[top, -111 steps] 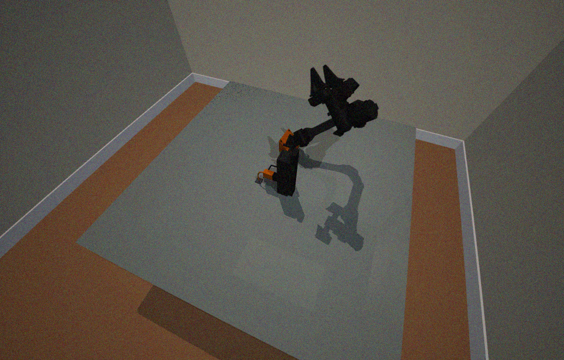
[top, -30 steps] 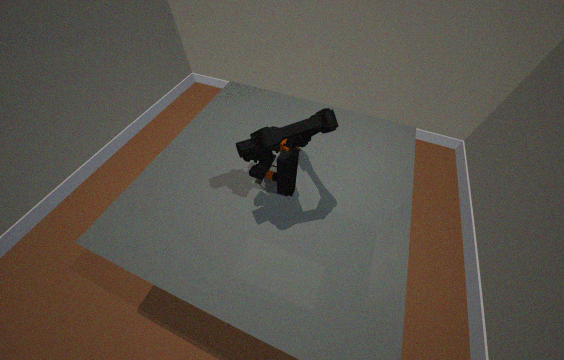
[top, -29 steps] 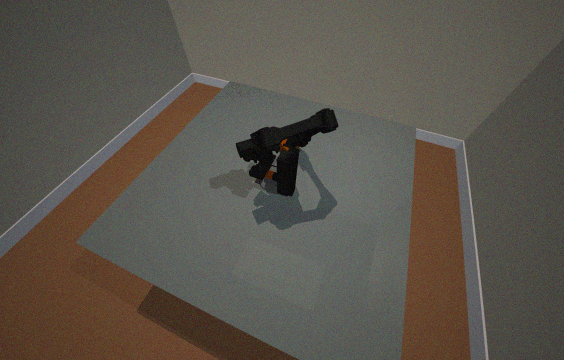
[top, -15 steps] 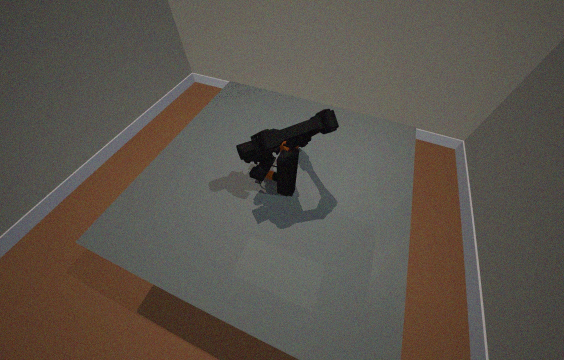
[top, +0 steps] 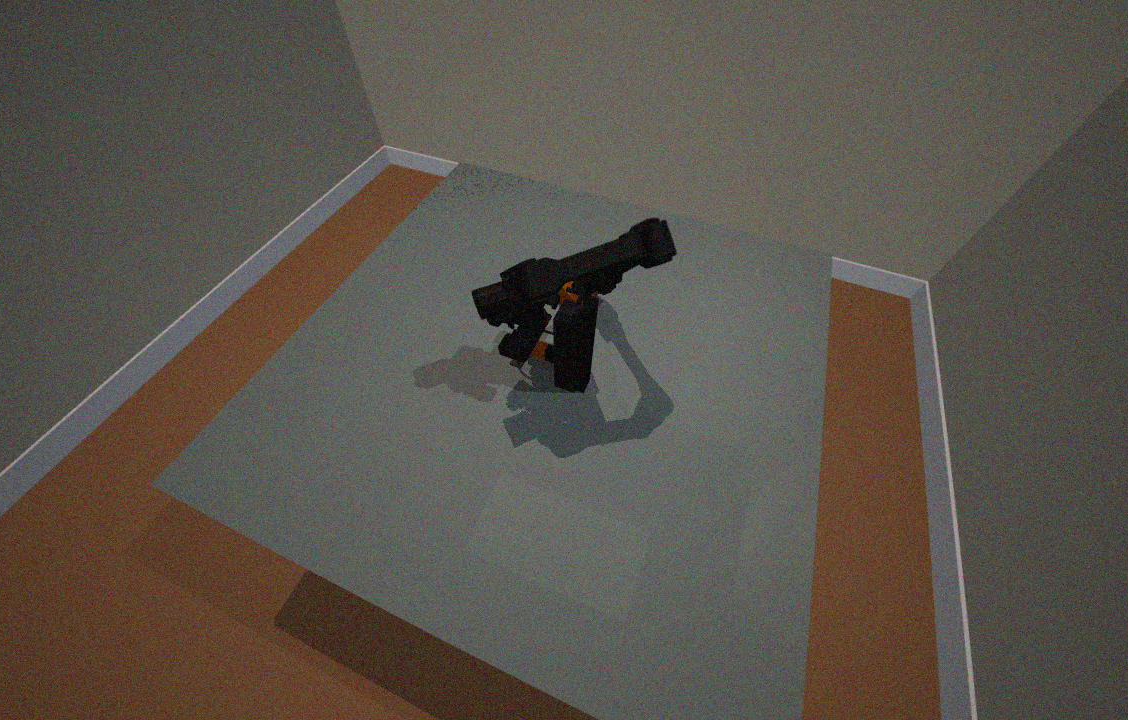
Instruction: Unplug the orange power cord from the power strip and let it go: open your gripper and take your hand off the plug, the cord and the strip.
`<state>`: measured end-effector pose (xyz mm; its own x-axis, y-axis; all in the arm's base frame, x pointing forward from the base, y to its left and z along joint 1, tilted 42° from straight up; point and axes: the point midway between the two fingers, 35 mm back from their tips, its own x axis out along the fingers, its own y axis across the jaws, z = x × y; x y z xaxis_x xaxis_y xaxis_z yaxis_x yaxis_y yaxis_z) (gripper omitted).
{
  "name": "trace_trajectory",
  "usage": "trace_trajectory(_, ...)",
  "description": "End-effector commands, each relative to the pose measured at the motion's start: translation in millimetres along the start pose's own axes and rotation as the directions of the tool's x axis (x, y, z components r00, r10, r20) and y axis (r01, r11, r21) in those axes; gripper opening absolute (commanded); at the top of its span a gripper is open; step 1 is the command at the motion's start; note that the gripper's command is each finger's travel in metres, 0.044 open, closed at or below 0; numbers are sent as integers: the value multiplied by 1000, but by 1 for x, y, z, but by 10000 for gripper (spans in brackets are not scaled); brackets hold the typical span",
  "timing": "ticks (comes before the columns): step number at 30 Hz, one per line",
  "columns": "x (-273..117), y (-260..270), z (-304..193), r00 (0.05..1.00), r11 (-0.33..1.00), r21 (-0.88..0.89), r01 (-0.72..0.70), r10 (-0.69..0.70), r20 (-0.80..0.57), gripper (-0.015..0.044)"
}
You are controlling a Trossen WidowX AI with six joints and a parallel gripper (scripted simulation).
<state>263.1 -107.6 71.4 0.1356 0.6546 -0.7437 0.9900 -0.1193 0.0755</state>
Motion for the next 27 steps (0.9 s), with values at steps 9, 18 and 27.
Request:
trace_trajectory(9, -3, 3, 22, 1000, 1000, -2, -4, 4, 12, 0)
trace_trajectory(18, -5, 3, 36, 1000, 1000, -1, -4, 4, 12, 0)
trace_trajectory(27, -2, 1, 38, 1000, 1000, 2, -4, 4, 7, 79)
